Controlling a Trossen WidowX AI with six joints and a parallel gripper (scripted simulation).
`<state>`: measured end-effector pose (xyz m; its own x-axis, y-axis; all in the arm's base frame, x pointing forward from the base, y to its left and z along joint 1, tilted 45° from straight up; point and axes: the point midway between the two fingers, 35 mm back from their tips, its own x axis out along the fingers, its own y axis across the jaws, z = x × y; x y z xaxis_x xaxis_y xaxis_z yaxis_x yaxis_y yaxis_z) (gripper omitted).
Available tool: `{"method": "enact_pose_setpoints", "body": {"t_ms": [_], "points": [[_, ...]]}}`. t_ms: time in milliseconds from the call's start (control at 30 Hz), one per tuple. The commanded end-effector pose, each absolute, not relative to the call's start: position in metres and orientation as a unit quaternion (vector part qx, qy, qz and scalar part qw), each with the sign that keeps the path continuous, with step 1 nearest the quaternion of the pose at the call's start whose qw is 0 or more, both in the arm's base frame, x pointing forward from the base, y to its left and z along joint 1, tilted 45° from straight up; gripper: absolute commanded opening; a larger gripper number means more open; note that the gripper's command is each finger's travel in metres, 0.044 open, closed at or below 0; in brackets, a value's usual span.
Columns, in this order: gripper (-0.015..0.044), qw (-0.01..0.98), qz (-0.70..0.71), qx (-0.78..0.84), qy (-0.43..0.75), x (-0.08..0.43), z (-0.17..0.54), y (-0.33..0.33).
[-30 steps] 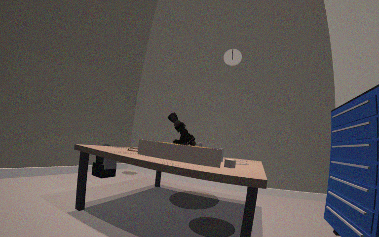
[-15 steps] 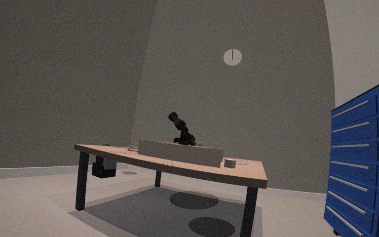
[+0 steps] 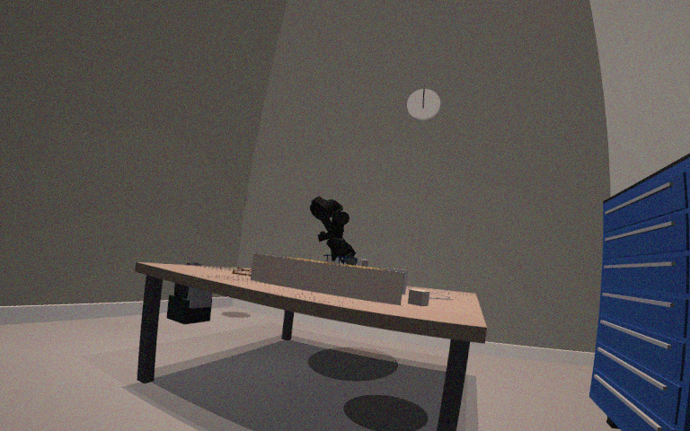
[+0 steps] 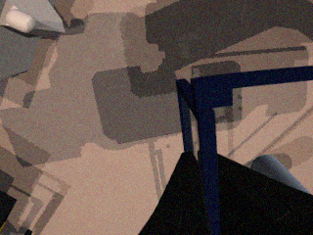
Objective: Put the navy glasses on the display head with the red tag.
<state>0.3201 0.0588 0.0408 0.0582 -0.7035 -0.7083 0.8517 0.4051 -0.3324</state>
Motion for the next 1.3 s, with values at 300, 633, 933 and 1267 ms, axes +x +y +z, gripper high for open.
{"method": "enact_pose_setpoints", "body": {"t_ms": [300,633,933,1267], "points": [[0.0000,0.711,-0.558,0.137,0.405,0.343,0.084,0.026],[0.0000,0.700,-0.582,0.193,0.366,0.359,0.143,-0.033],[0.0000,0.689,-0.606,0.234,0.321,0.354,0.200,-0.091],[0.0000,0.675,-0.634,0.268,0.266,0.328,0.260,-0.149]]}}
